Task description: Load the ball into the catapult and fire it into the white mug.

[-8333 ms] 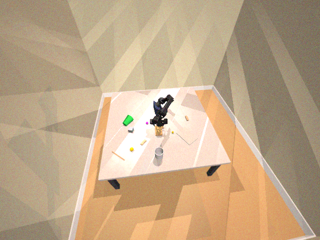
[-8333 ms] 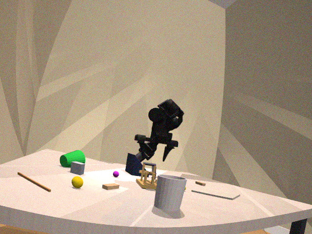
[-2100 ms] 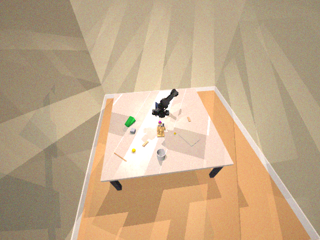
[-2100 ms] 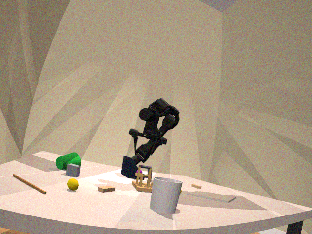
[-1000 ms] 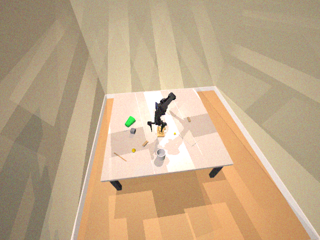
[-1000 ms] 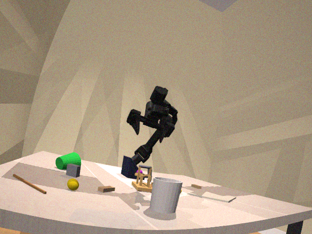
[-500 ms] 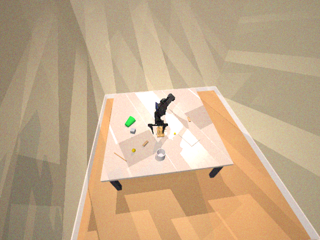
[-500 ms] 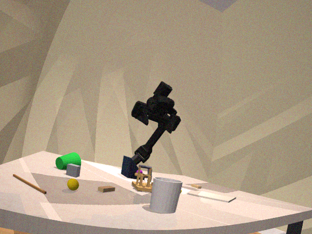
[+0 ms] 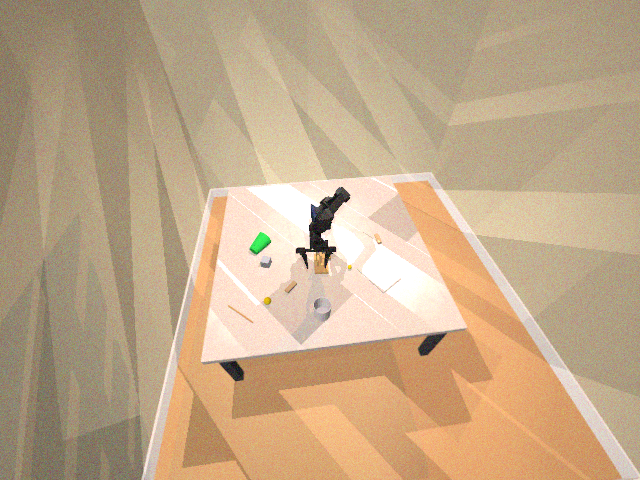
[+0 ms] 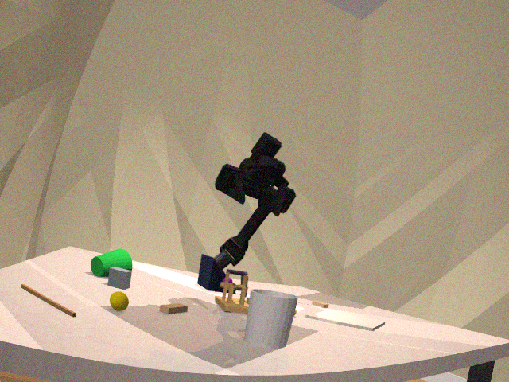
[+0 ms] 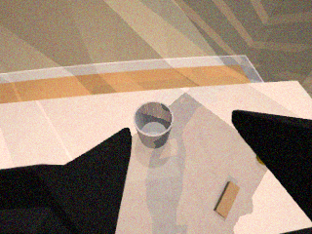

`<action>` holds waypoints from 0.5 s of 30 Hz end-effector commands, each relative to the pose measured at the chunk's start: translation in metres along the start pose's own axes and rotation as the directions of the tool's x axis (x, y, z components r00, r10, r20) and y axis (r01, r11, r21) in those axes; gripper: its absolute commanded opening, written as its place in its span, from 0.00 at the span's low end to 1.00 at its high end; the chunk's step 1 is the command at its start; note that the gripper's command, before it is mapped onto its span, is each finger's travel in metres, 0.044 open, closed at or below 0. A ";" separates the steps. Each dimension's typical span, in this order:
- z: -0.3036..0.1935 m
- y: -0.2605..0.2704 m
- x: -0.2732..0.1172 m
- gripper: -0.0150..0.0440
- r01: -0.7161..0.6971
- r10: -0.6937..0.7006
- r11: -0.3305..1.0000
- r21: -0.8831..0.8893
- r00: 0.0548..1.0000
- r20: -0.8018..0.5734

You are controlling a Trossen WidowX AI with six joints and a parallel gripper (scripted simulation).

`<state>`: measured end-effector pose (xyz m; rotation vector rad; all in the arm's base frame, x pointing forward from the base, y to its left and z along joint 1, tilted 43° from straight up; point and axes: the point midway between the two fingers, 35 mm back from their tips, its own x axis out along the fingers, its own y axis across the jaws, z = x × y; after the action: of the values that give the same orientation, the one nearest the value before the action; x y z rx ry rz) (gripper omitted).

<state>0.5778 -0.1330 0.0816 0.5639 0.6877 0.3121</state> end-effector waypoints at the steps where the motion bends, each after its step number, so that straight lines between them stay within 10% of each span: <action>1: 0.002 0.001 0.000 0.78 -0.004 0.004 1.000 -0.001 1.000 0.004; 15: 0.002 0.001 0.000 0.25 -0.004 0.004 1.000 -0.001 1.000 0.004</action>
<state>0.5779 -0.1330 0.0818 0.5638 0.6871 0.3124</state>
